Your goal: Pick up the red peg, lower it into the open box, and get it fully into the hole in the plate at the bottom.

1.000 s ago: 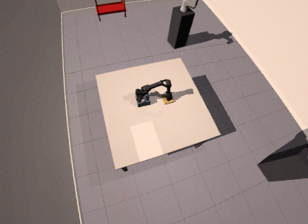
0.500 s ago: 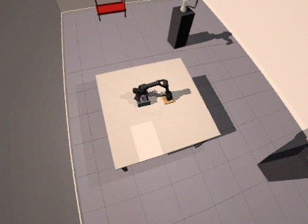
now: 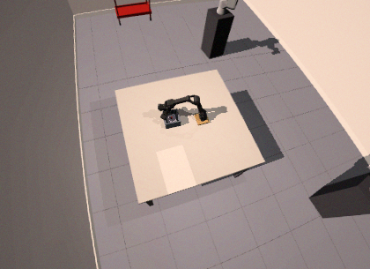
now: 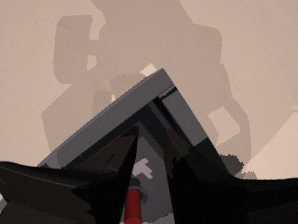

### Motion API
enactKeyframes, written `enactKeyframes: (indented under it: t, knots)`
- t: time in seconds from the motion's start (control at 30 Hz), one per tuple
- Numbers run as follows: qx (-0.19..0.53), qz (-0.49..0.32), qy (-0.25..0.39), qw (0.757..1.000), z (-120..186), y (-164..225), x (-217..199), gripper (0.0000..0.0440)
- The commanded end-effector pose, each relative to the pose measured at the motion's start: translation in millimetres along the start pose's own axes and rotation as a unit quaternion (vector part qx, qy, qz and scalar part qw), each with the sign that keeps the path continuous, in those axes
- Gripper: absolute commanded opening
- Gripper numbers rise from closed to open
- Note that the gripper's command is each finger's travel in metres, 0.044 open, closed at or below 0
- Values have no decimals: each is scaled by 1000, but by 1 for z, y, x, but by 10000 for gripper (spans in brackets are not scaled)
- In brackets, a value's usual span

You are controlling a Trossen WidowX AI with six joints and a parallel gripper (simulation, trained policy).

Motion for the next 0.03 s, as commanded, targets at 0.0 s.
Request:
enactKeyframes:
  t: [0.0]
  knots:
    - [-9, -9, 13, 1000, -5, -15, -10, 91]
Point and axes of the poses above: the point midway between the two fingers, 35 mm back from their tips, its own z axis back along the fingers, its own x axis across the jaws, y = z × x, the point moved 9 cm from there along z, back along the fingers, and after that the axes turned 10 degrees about -z, right-handed, at the moved point
